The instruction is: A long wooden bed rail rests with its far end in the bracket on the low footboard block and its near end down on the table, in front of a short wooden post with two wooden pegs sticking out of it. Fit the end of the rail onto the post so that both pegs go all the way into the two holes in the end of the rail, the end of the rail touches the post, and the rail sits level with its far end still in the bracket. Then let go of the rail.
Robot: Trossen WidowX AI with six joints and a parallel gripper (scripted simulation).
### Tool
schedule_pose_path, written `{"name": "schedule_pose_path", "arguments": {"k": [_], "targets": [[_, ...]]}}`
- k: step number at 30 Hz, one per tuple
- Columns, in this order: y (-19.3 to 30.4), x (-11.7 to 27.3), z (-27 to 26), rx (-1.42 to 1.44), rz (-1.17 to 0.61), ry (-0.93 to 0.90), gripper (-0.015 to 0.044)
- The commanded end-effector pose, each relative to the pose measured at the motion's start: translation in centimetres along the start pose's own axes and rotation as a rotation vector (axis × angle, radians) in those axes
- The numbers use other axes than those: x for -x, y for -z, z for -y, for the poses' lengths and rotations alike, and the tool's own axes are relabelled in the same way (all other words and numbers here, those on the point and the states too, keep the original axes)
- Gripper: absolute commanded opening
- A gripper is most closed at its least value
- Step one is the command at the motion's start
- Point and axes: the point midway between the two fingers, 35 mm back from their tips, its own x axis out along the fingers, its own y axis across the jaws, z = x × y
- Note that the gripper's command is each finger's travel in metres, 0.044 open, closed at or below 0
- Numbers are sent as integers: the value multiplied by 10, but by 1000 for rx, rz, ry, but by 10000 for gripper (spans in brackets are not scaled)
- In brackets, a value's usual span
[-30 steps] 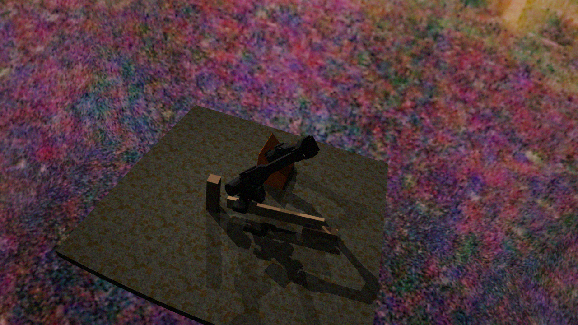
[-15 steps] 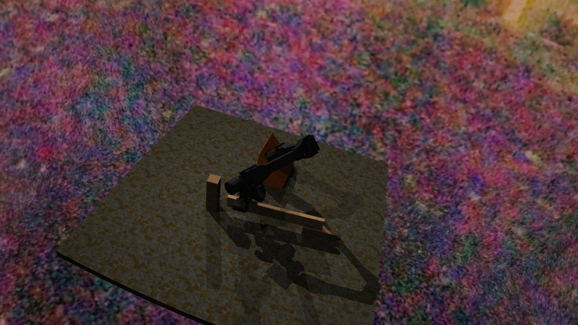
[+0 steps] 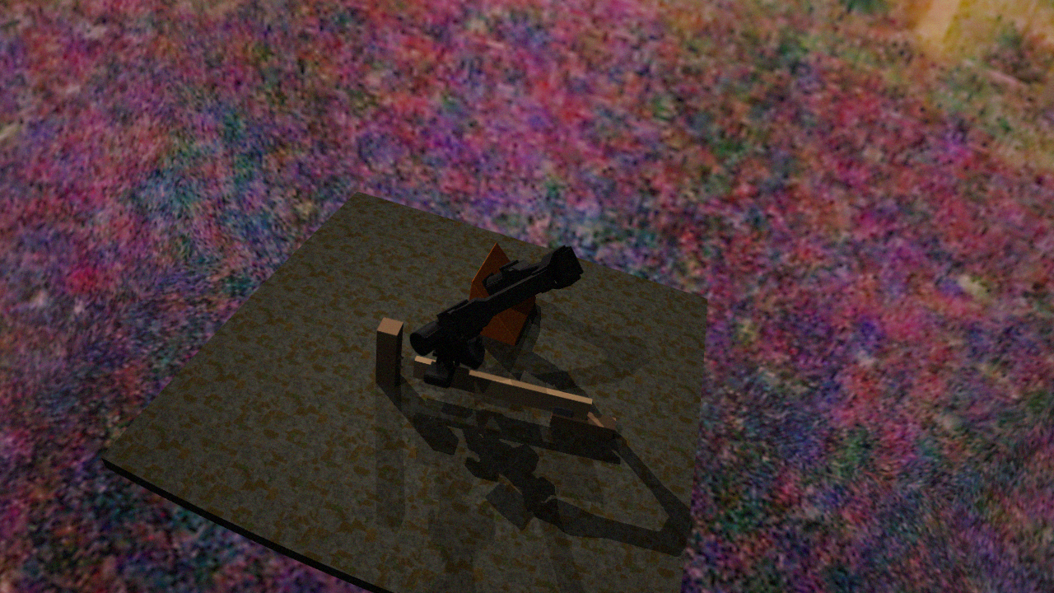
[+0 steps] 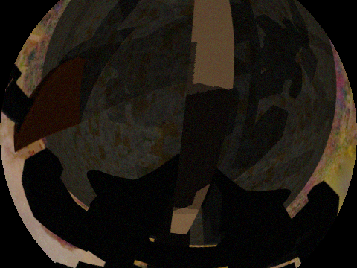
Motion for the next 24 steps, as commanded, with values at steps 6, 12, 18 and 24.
{"name": "schedule_pose_path", "arguments": {"k": [6,12,18,24], "targets": [[0,-2,-2,-9,1,0,0],[0,1,-3,-9,1,0,0],[0,2,-3,-9,1,0,0],[0,0,-4,-9,1,0,0]]}}
